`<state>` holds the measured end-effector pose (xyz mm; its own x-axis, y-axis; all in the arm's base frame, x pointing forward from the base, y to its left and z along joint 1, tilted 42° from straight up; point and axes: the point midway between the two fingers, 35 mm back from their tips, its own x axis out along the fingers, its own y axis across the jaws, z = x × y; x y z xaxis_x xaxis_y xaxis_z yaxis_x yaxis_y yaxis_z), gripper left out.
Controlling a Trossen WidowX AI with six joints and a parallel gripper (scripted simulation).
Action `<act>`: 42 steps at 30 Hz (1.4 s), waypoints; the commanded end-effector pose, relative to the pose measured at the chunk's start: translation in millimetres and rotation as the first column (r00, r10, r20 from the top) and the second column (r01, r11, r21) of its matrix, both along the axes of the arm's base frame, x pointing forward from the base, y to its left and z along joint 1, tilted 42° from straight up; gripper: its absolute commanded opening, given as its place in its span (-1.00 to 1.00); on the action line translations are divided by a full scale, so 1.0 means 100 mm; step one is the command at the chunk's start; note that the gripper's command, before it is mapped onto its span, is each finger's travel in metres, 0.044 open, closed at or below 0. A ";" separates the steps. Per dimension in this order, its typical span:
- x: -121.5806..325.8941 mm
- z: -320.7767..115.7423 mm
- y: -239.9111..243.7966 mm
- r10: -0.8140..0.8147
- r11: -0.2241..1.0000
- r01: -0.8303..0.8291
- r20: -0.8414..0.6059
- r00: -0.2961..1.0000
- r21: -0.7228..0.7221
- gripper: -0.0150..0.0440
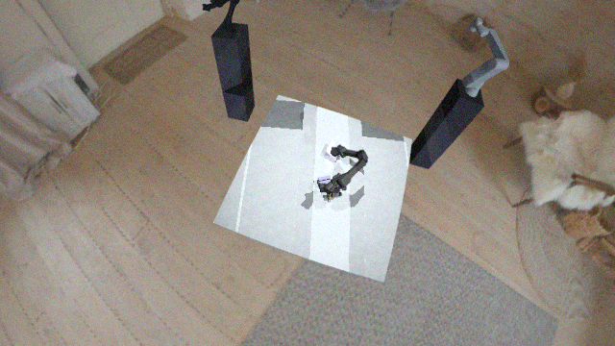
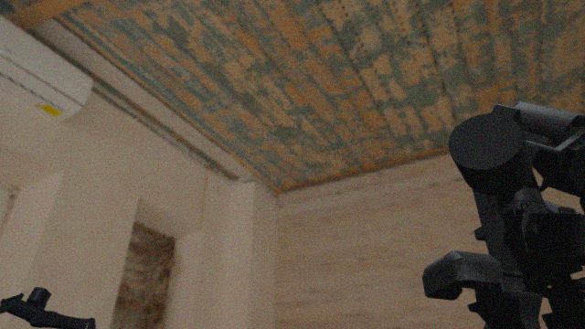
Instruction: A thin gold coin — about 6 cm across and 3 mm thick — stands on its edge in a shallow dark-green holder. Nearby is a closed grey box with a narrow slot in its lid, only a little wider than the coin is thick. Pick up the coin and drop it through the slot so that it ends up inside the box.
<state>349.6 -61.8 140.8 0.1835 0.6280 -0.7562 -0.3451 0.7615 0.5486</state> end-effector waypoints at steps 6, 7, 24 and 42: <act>0.03 -0.25 0.21 0.006 1.000 -0.006 -0.012 1.000 0.014 0.05; 0.04 -0.29 0.25 0.006 1.000 -0.006 -0.012 1.000 0.015 0.05; 0.09 -0.49 0.42 0.006 1.000 -0.006 -0.011 1.000 0.014 0.05; 0.14 -0.71 0.61 0.006 1.000 -0.006 -0.011 1.000 0.016 0.05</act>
